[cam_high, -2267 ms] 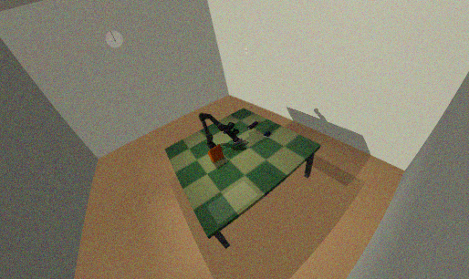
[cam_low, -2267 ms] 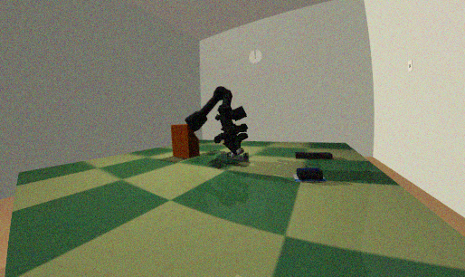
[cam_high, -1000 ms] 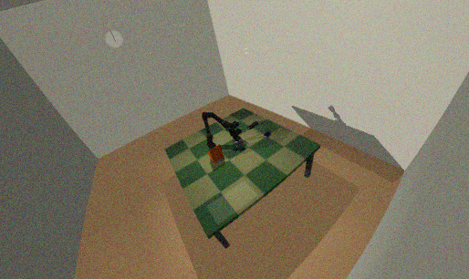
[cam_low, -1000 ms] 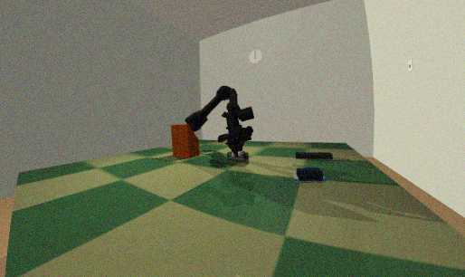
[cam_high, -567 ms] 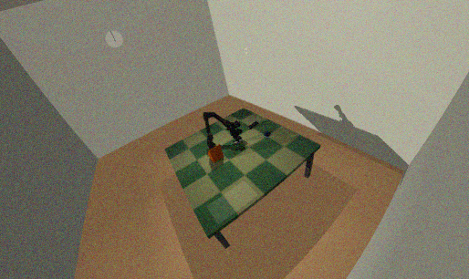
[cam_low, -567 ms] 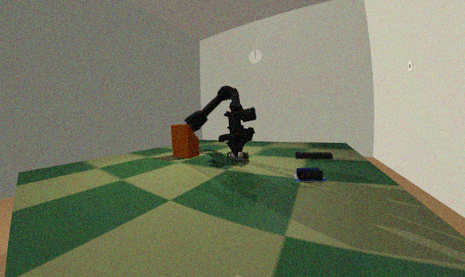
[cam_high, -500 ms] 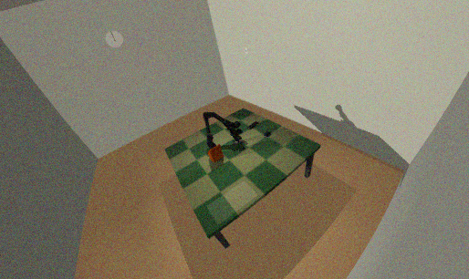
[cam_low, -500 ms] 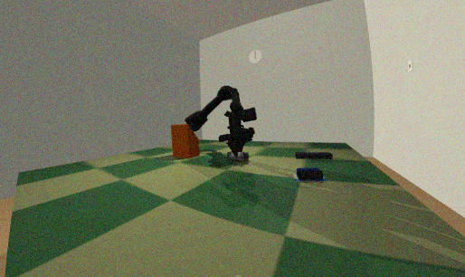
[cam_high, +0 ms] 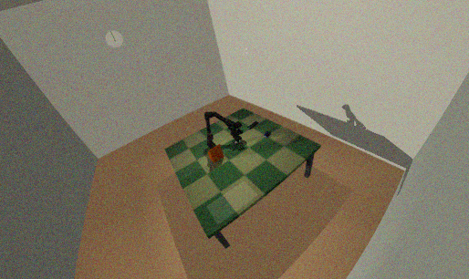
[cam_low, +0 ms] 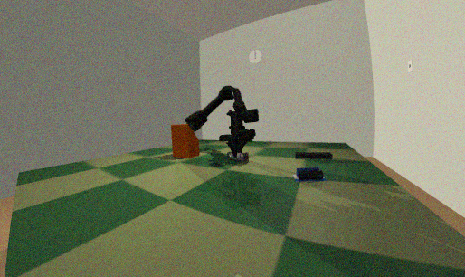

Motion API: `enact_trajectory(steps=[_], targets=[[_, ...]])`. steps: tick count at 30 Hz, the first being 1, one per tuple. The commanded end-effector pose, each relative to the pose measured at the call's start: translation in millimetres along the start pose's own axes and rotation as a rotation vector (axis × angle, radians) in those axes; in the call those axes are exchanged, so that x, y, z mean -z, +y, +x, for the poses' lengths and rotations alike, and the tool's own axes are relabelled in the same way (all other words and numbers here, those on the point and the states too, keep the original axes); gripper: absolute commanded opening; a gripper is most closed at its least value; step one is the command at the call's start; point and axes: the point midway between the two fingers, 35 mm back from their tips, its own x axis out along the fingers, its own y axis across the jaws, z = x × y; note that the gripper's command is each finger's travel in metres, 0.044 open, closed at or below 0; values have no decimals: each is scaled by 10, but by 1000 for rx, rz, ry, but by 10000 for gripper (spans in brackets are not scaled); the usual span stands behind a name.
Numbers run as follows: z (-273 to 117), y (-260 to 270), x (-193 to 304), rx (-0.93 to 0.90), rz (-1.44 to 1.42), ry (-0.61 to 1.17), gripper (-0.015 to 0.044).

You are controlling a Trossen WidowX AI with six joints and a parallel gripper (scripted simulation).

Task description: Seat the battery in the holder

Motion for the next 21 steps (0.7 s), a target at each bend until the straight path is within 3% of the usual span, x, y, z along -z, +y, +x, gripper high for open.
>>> enact_trajectory(steps=[1, 21], targets=[[23, -1, 37, -4, 8, 38, 84], [20, 27, -28, 5, 3, 88, 84]])
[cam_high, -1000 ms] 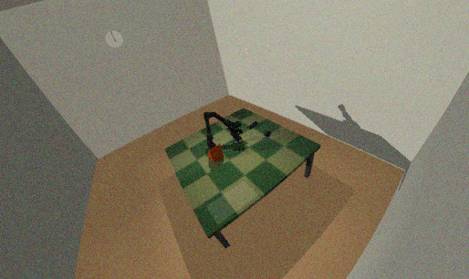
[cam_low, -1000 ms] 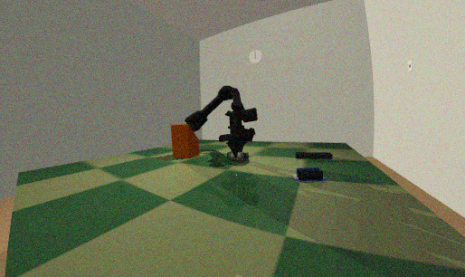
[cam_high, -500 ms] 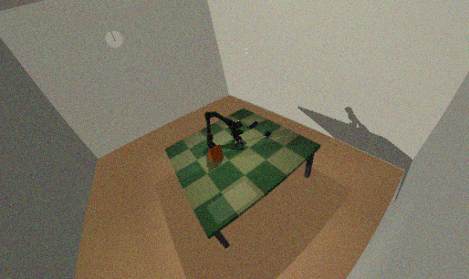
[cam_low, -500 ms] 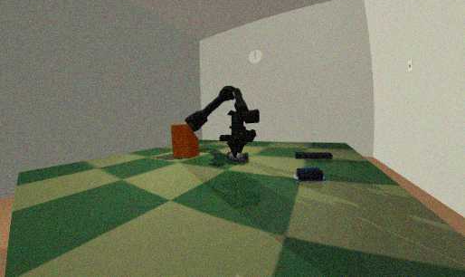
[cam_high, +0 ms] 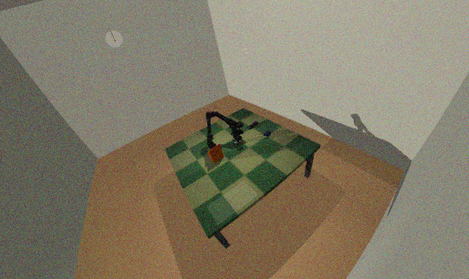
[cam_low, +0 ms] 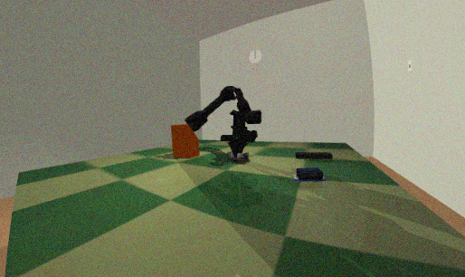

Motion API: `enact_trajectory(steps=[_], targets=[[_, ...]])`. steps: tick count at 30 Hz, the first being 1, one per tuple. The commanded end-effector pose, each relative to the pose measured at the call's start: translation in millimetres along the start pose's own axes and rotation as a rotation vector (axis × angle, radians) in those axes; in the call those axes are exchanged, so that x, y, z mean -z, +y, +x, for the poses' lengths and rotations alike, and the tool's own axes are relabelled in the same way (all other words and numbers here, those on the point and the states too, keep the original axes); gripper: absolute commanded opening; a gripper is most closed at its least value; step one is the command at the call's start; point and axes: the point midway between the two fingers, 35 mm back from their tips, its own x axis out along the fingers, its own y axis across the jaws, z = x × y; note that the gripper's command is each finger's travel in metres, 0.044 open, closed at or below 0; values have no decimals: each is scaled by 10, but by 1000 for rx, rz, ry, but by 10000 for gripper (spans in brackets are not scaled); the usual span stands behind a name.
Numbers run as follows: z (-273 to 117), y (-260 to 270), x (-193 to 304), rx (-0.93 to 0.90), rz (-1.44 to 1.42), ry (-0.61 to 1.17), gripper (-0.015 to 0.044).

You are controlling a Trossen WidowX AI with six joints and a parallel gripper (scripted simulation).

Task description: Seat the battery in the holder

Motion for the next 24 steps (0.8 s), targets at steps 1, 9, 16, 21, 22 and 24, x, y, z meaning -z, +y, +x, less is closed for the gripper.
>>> enact_trajectory(steps=[1, 9, 16, 21, 22, 24], targets=[[10, 2, -9, -4, 4, 12, 84], [8, 6, -62, -2, 3, 17, 84], [7, 8, -106, 0, 3, 21, 84], [6, 8, -111, 1, 3, 28, 84], [6, 8, -111, 2, 3, 29, 84], [6, 8, -111, 2, 3, 29, 84]])
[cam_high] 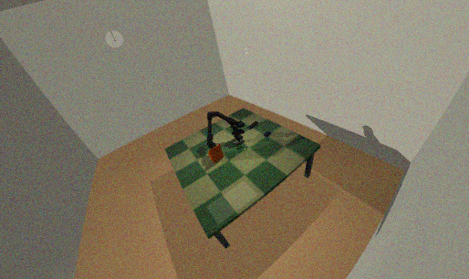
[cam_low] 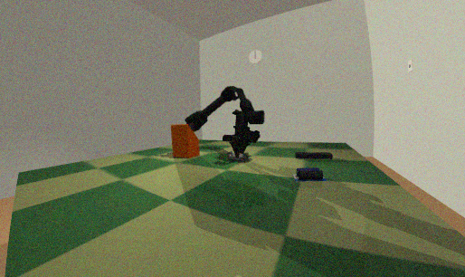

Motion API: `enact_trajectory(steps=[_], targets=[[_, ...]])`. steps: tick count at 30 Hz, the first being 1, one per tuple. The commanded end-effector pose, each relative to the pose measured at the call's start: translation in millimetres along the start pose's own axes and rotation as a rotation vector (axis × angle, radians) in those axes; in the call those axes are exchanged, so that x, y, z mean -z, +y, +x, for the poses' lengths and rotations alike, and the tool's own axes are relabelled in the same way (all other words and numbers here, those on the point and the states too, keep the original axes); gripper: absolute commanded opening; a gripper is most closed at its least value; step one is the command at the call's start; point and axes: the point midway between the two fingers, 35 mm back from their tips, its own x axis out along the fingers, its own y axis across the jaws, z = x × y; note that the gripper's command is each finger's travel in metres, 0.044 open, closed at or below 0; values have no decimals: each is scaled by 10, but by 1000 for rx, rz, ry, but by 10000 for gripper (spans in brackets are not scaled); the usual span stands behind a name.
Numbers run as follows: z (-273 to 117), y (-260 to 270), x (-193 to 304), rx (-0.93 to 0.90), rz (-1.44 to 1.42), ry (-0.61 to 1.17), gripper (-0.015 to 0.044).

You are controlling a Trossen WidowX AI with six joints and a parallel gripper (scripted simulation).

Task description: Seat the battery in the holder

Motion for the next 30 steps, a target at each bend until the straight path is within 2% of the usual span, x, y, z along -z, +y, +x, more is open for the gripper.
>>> enact_trajectory(steps=[1, 6, 10, 27, 30], targets=[[7, -4, -10, -1, -1, 3, 84], [7, -5, -10, 0, -1, 7, 84], [7, -5, -10, 0, -1, 7, 186], [-145, -24, -6, 1, 1, 5, 186], [-272, -60, -11, 0, 6, 10, 265]])
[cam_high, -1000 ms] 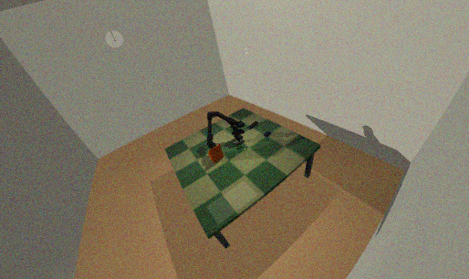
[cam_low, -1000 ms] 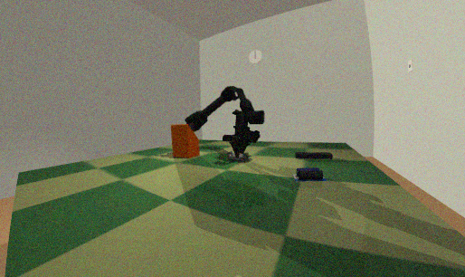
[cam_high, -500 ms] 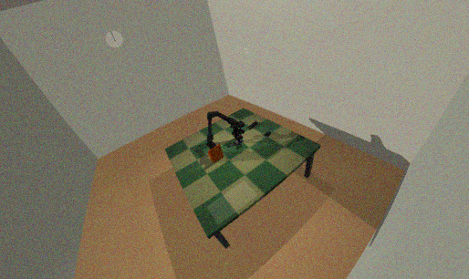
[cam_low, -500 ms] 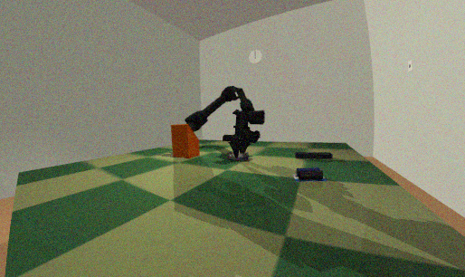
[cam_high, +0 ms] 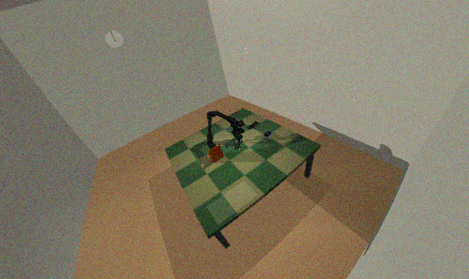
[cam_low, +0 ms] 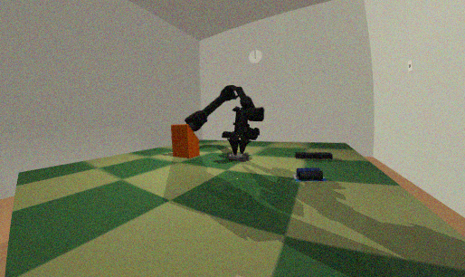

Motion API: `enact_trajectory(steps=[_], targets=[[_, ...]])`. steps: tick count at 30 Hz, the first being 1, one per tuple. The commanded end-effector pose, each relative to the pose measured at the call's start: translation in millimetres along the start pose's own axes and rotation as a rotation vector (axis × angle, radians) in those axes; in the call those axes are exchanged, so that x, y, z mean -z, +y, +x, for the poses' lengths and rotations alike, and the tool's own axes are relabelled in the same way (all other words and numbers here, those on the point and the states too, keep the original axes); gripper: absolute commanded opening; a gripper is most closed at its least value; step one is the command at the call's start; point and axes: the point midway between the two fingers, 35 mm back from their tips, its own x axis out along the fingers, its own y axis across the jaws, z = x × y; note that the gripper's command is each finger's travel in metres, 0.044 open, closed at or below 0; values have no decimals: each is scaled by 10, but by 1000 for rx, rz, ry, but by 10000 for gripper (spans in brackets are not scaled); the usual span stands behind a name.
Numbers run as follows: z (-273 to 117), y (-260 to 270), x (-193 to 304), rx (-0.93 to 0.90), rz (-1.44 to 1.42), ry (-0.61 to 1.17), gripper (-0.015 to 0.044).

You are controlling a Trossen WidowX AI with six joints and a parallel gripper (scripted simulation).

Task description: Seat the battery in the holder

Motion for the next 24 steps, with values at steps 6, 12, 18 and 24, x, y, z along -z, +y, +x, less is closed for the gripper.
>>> enact_trajectory(steps=[6, 12, 18, 24], targets=[[-716, -117, 10, 8, -6, -16, 422], [-730, -146, 16, 8, -7, -16, 440], [-730, -146, 16, 8, -7, -16, 440], [-730, -146, 16, 8, -7, -16, 440]])
